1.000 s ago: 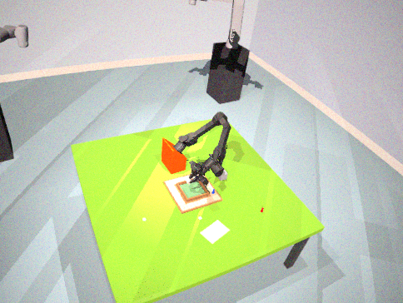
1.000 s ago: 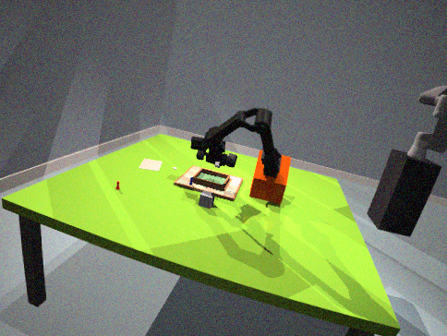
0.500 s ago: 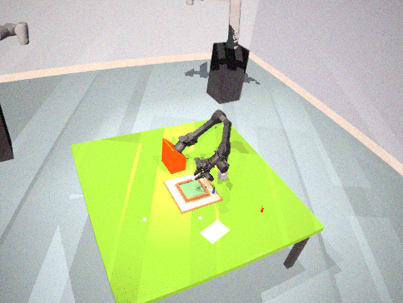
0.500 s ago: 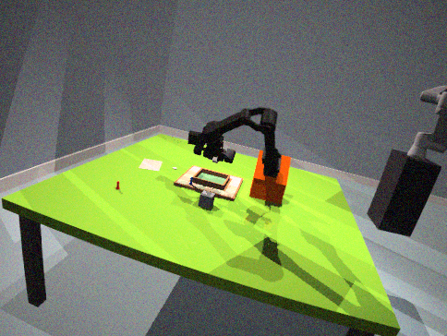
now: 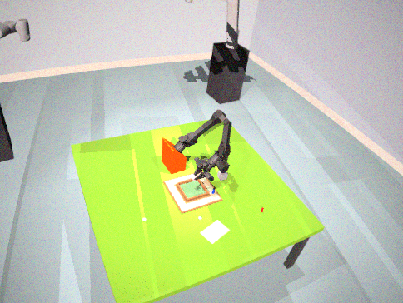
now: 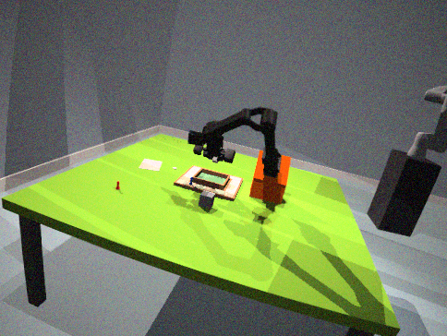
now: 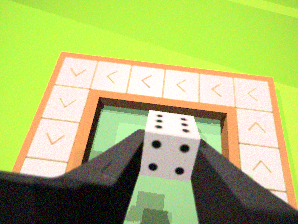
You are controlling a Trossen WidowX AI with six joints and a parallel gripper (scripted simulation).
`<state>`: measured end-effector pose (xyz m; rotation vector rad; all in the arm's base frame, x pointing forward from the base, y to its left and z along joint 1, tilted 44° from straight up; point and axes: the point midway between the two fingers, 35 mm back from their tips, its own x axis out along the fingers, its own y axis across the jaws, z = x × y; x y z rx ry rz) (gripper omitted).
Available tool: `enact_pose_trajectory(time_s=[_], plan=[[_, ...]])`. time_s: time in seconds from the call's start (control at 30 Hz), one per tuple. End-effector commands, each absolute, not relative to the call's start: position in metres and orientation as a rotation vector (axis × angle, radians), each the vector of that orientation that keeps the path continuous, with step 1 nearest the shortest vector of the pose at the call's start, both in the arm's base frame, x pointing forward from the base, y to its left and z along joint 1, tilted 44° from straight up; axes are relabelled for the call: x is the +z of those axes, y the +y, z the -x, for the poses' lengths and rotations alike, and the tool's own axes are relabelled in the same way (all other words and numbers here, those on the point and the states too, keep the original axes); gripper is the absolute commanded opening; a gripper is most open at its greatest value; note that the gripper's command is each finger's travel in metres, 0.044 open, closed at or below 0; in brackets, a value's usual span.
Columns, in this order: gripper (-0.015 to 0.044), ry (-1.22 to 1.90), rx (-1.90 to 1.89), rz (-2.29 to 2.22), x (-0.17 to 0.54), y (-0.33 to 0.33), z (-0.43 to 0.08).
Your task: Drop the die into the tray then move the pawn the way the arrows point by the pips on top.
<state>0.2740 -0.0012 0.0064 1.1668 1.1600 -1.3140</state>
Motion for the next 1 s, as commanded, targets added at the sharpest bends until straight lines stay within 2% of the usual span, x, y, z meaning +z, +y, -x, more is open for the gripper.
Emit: enact_pose_trajectory(time_s=[0.0,0.37,0.5,0.63,0.73,0.97], plan=[[0.0158,1.16,-1.314,-1.167,0.006,-0.001,-0.274],[0.044,1.153,-1.321,-1.166,0.035,-0.029,-0.274],[0.044,1.41,-1.23,-1.307,0.011,-0.023,-0.268],[0.044,1.689,-0.95,-1.648,-0.009,-0.017,-0.269],[0.044,1.73,-0.811,-1.8,-0.011,-0.018,-0.273],[0.044,1.704,-0.912,-1.714,-0.012,-0.019,-0.269]])
